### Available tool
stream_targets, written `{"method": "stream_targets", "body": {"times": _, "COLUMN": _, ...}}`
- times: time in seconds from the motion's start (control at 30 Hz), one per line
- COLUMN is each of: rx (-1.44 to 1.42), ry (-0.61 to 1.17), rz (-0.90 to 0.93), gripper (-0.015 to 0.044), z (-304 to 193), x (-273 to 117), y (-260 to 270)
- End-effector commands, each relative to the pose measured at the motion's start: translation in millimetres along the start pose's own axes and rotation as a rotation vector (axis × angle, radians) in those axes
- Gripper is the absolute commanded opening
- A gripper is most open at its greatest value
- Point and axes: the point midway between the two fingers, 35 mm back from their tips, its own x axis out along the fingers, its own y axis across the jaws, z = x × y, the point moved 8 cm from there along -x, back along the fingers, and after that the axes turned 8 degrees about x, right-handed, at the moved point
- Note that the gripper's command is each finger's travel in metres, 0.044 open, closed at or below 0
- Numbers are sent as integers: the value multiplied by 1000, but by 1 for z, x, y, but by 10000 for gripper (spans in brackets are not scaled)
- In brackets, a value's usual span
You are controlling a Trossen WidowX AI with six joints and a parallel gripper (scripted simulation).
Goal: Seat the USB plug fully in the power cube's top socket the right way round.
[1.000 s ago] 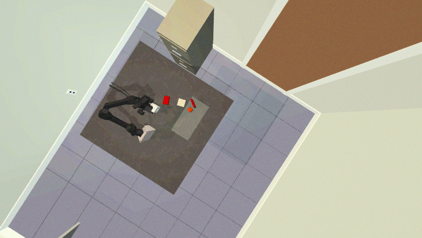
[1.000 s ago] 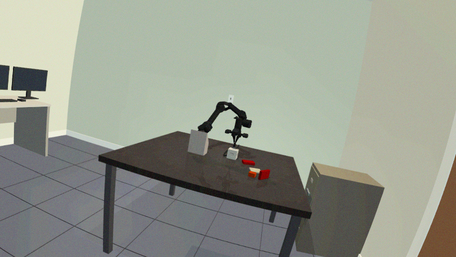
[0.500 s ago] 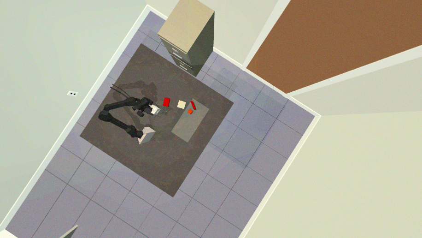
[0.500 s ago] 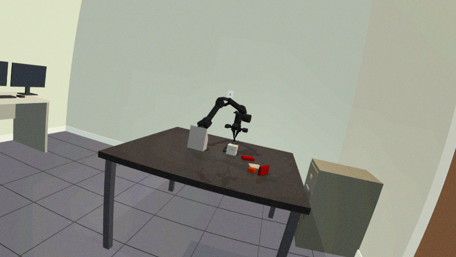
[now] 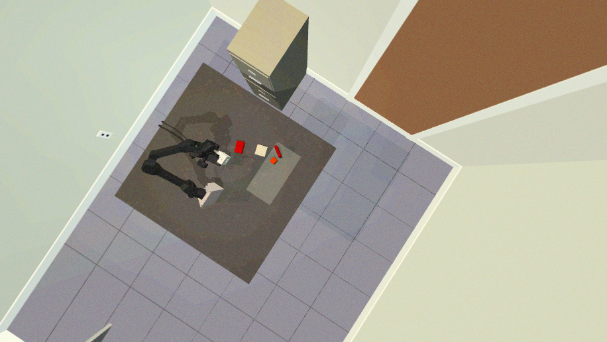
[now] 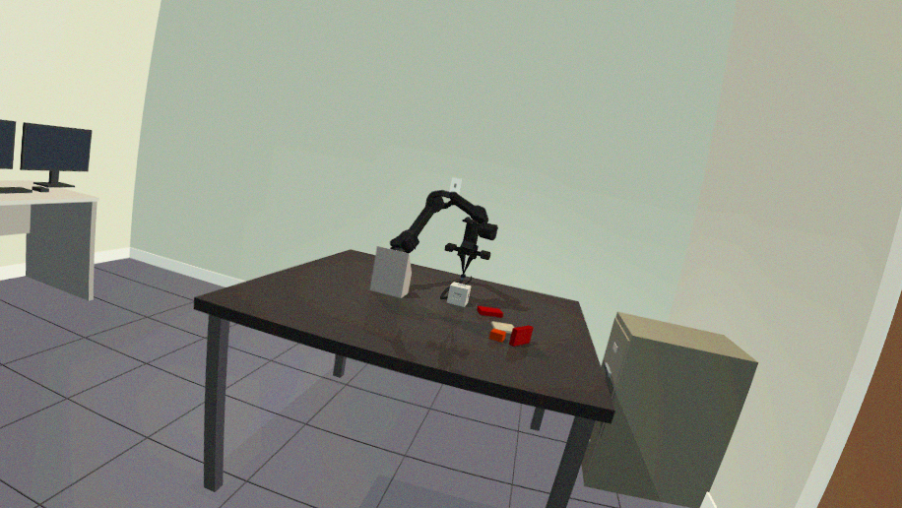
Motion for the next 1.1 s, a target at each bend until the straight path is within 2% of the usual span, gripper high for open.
{"method": "stream_targets", "body": {"times": 0.0, "rx": -89, "ry": 0, "rz": -2, "gripper": 0, "z": 0, "x": 0, "y": 0}}
{"method": "stream_targets", "body": {"times": 1.07, "rx": -934, "ry": 1, "rz": -2, "gripper": 0, "z": 0, "x": 1, "y": 0}}
